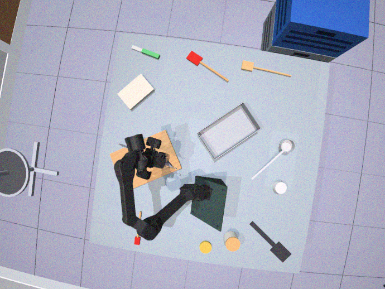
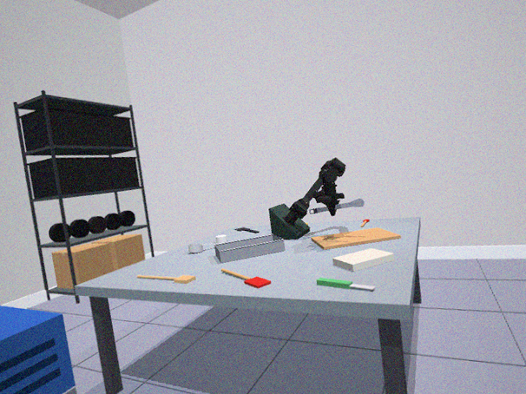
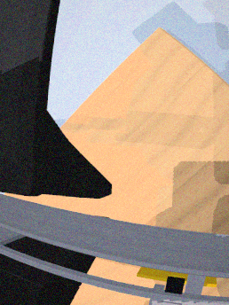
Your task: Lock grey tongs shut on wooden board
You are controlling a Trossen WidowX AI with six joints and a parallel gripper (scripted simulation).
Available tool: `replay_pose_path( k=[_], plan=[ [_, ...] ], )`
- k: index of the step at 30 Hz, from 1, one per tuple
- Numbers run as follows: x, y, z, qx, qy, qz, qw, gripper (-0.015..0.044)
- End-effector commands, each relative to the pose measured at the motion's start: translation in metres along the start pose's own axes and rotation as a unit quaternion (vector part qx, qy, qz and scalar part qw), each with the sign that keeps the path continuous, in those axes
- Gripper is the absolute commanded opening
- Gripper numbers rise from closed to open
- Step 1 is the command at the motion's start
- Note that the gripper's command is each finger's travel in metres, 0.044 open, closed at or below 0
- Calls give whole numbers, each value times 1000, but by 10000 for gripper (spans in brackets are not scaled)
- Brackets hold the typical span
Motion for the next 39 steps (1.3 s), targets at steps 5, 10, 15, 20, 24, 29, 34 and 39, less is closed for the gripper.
replay_pose_path(
  k=[5, 10, 15, 20, 24, 29, 34, 39],
  plan=[
    [0, 2, -13, -2, -6, -5, 1000, -150],
    [0, 2, -20, -4, -8, -6, 1000, -150],
    [0, 2, -28, -5, -10, -7, 1000, -150],
    [-1, 2, -36, -7, -12, -8, 1000, -150],
    [-1, 2, -42, -8, -13, -9, 1000, -150],
    [-2, 1, -50, -10, -14, -11, 1000, -150],
    [-2, 0, -58, -11, -14, -13, 1000, -150],
    [-3, -2, -66, -13, -14, -14, 1000, -150]
  ],
)
Point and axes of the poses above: the point midway between the two fingers, 35 mm back from their tips, its own z axis back along the fingers, its own y axis across the jaws, x = y × z, the point moved 5 cm from there along z, back along the fingers, and after that the axes turned 1 degree about z, right-handed, at the moved point
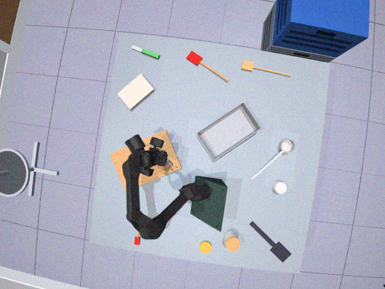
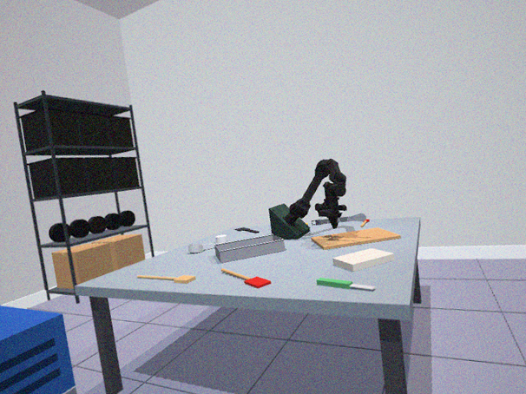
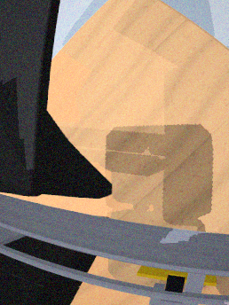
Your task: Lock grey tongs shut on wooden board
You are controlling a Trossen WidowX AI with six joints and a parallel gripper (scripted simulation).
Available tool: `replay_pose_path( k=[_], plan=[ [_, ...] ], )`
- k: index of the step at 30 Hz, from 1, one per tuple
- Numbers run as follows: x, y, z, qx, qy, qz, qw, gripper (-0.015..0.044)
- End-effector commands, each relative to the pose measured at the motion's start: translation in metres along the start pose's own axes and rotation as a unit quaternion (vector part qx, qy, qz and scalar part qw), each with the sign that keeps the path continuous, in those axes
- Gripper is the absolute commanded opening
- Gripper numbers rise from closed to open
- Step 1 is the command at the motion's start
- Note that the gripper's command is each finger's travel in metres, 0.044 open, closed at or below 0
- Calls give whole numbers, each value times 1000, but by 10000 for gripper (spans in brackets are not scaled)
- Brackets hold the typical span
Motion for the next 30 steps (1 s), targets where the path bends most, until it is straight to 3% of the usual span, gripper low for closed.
replay_pose_path(
  k=[1, 17, 30],
  plan=[
    [0, -1, -7, 1, 0, -4, 1000, -150],
    [-2, -5, -21, -2, 2, -8, 1000, -150],
    [-2, -5, -21, -5, 2, -5, 1000, 191]
  ],
)
Point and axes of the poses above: the point midway between the two fingers, 35 mm back from their tips, its own z axis back along the fingers, its own y axis across the jaws, x = y × z, the point moved 5 cm from there along z, back along the fingers, and after that the axes turned 1 degree about z, right-handed, at the moved point
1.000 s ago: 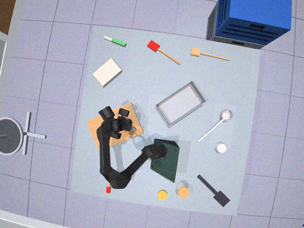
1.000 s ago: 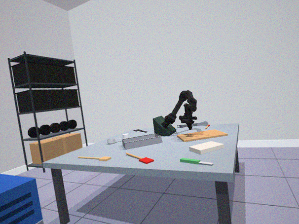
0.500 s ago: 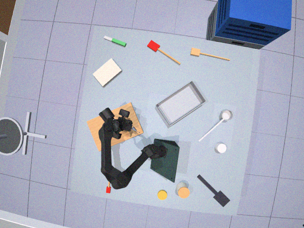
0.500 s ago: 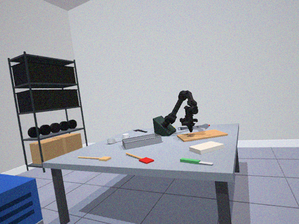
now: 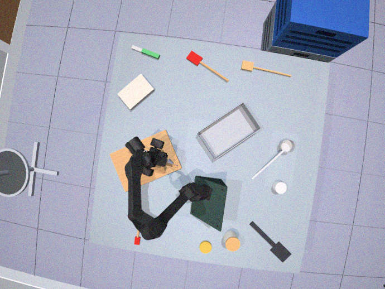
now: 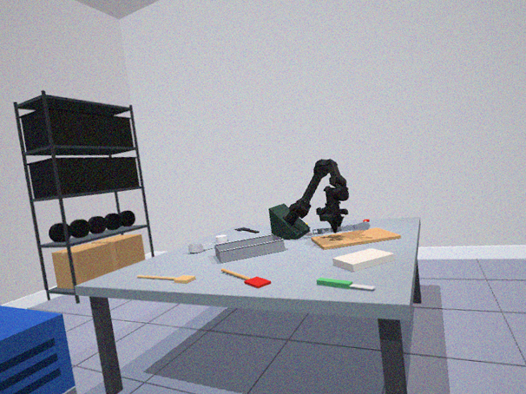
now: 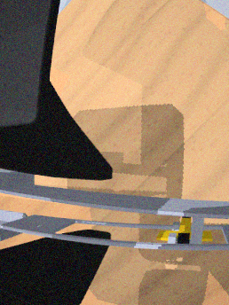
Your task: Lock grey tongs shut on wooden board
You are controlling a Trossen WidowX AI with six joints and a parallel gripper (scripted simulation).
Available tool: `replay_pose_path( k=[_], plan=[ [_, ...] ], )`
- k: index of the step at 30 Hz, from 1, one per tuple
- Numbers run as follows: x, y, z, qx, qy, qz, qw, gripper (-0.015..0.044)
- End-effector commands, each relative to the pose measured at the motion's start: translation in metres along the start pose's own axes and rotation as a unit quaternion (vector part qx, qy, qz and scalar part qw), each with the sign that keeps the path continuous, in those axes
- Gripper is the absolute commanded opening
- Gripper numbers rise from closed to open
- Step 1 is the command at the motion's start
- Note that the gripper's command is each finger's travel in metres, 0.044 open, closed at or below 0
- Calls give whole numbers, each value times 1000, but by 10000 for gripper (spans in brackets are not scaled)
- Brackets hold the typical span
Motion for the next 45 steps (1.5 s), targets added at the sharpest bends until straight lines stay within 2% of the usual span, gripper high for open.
replay_pose_path(
  k=[1, 9, 10, 14, 17, 22, 27, 37, 45],
  plan=[
    [0, 0, 0, 1, -1, 0, 1000, 217],
    [0, 0, 0, 1, -1, 0, 1000, 427],
    [0, 0, 0, 1, -1, 0, 1000, 440],
    [-1, -2, 1, 0, -1, 0, 1000, 440],
    [-5, -25, 13, -3, -3, -4, 1000, 440],
    [1, -94, 60, -12, 1, -24, 1000, 440],
    [30, -136, 108, -26, 14, -47, 998, 440],
    [34, -141, 118, -26, 15, -51, 998, 440],
    [28, -148, 156, -2, -4, -52, 999, 440]
  ],
)
Point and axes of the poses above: the point midway between the two fingers, 35 mm back from their tips, its own z axis back along the fingers, its own y axis across the jaws, x = y × z, the point moved 5 cm from there along z, back along the fingers, and after that the axes turned 1 degree about z, right-handed, at the moved point
